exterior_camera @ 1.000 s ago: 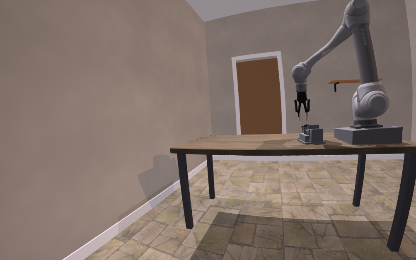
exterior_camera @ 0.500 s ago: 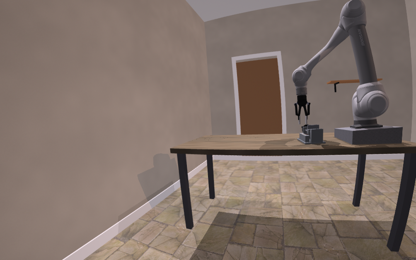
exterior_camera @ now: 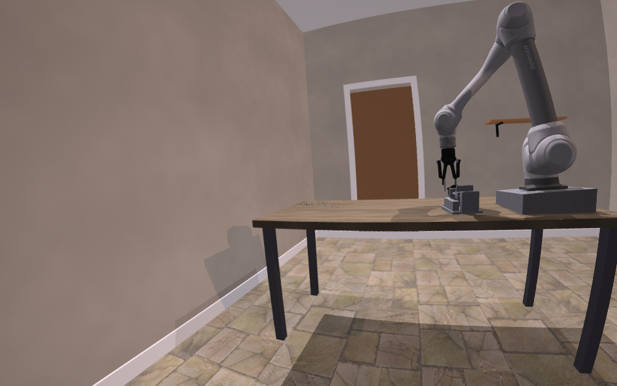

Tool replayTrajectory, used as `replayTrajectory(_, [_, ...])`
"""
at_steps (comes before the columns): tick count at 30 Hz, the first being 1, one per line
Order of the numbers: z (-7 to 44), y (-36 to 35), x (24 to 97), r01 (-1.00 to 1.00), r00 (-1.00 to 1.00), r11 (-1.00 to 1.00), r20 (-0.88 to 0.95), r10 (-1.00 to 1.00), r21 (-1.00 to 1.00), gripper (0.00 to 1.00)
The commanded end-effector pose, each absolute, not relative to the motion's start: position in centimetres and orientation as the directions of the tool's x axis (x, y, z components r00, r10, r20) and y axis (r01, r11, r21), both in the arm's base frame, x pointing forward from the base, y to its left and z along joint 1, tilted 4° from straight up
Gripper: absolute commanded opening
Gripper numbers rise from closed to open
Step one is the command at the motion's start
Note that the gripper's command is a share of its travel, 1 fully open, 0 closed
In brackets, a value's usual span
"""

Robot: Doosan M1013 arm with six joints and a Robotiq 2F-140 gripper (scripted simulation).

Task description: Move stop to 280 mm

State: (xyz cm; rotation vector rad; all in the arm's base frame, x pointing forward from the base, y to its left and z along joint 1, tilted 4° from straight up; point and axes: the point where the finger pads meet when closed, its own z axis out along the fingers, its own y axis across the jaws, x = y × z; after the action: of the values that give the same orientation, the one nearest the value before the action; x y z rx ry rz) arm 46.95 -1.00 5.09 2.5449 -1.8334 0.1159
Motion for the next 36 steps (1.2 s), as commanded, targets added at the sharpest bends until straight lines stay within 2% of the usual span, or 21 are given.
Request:
replayTrajectory(1, [4.69,-1.01,46.97,-0.947,0.315,-0.318,0.061,-0.947,-0.041,0.33])
replayTrajectory(16, [4.62,-1.01,46.98,-0.947,0.315,-0.318,0.061,-0.947,-0.041,0.33])
replayTrajectory(17, [4.62,-1.01,46.98,-0.947,0.315,-0.318,0.061,-0.947,-0.041,0.04])
replayTrajectory(36, [4.62,-1.01,46.98,-0.947,0.315,-0.318,0.061,-0.947,-0.041,0.04])
